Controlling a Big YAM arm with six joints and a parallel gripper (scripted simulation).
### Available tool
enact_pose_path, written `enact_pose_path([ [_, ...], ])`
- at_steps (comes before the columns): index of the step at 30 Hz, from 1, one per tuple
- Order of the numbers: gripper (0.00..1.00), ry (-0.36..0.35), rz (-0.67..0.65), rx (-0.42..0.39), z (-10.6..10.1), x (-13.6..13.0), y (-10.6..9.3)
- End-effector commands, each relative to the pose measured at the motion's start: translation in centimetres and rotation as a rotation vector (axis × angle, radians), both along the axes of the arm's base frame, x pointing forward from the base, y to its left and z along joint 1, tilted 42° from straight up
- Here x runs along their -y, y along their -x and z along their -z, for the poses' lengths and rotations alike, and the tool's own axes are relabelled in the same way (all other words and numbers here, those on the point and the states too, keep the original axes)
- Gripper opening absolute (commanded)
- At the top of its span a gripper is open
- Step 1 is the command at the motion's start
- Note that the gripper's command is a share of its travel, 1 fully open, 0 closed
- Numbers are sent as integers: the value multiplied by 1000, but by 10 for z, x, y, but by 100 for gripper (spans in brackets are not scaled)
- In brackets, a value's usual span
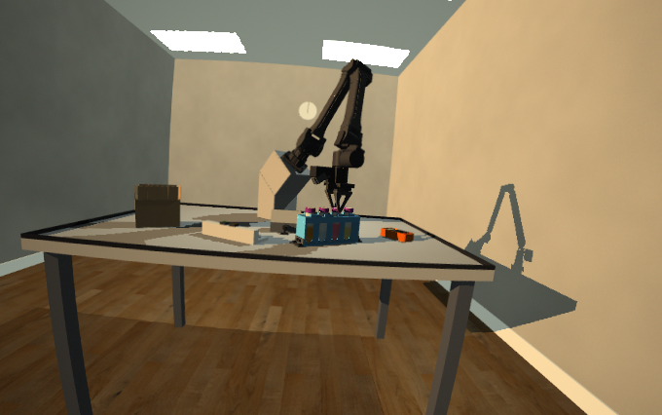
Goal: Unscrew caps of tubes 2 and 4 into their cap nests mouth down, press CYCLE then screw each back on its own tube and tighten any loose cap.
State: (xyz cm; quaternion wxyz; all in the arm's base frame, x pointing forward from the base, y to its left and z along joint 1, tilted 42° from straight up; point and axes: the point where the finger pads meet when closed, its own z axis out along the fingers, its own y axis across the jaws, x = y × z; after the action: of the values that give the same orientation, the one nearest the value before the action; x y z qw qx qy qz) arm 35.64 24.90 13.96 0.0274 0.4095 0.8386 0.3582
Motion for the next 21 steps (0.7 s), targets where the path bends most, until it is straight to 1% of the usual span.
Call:
enact_pose_path([
  [1, 0, 85, -196, 174, -4, -1, -4],
  [5, 0, 146, -324, 275, -5, -1, -4],
  [7, 0, 146, -324, 275, -5, -1, -4],
  [8, 0, 171, -379, 320, -5, 0, -4],
  [11, 0, 223, -490, 405, -5, 0, -4],
  [16, 0, 299, -650, 531, -6, 0, -5],
  [17, 0, 307, -668, 544, -8, -1, -5],
  [21, 0, 374, -809, 654, -6, 0, -5],
])
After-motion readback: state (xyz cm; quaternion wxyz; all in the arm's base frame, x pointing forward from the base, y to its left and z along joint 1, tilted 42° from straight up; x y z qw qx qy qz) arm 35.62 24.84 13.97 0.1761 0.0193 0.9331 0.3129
